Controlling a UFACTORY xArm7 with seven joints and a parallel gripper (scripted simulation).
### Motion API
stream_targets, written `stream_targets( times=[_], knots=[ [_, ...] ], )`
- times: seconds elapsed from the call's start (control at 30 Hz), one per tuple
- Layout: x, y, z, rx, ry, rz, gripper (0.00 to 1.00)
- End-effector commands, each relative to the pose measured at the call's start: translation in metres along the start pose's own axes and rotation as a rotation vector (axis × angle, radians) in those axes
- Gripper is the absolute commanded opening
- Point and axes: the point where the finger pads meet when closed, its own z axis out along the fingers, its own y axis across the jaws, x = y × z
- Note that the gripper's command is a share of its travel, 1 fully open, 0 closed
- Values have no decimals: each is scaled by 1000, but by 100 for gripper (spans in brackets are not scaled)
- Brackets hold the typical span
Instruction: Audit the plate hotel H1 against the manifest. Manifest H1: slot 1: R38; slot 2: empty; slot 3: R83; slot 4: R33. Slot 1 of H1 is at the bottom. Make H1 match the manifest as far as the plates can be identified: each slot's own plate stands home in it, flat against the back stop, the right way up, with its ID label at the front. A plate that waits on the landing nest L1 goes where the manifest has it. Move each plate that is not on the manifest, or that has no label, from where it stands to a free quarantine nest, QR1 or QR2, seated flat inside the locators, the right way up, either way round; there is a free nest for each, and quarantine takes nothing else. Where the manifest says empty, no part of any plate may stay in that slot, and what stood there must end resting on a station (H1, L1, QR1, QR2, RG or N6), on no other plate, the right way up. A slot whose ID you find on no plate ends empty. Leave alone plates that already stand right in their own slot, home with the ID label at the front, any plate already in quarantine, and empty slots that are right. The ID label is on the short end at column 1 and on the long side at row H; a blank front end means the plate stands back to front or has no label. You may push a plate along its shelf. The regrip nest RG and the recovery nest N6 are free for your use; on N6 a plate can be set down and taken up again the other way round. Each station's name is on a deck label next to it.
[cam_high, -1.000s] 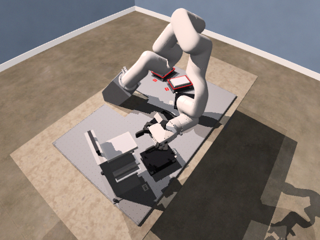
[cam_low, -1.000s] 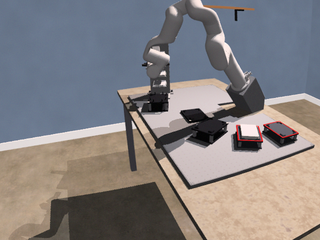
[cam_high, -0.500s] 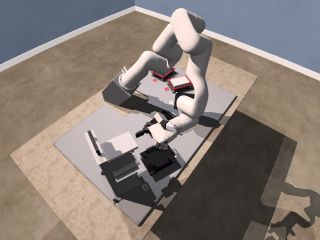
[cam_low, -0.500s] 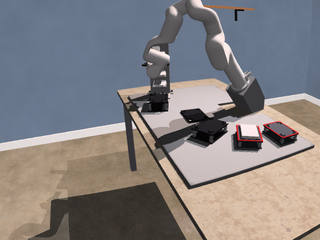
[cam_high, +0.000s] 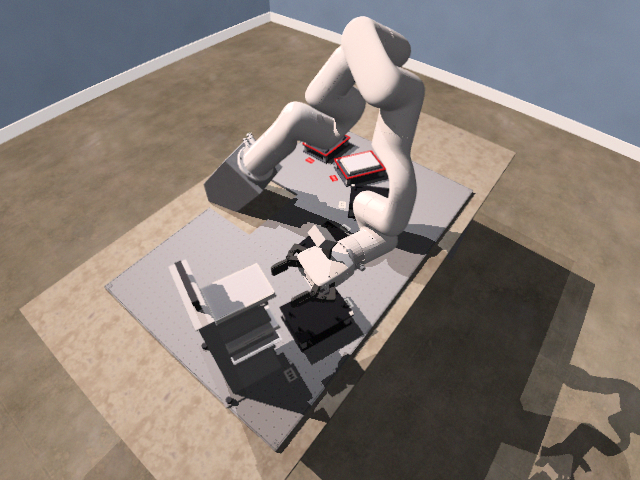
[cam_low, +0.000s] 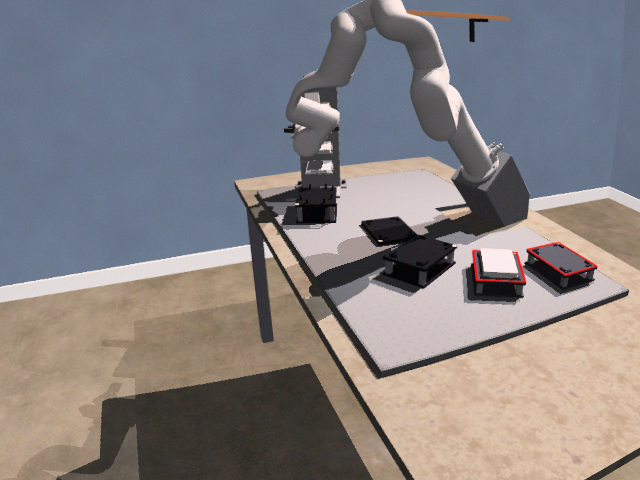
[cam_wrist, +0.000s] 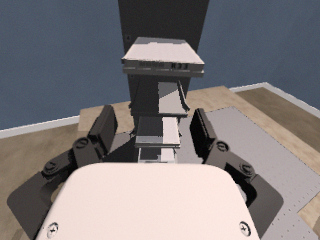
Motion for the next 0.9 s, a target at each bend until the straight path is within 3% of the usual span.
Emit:
stream_targets(
  times=[0.0, 0.1, 0.47, 0.63, 0.87],
  knots=[
    [1, -1, 0, 0, 1, 3, 100],
    [1, -1, 0, 0, 1, 3, 100],
    [1, -1, -29, 0, 1, 3, 100],
    [1, -1, -30, 0, 1, 3, 100],
    [-17, -1, -30, 0, 1, 3, 100]
  ],
)
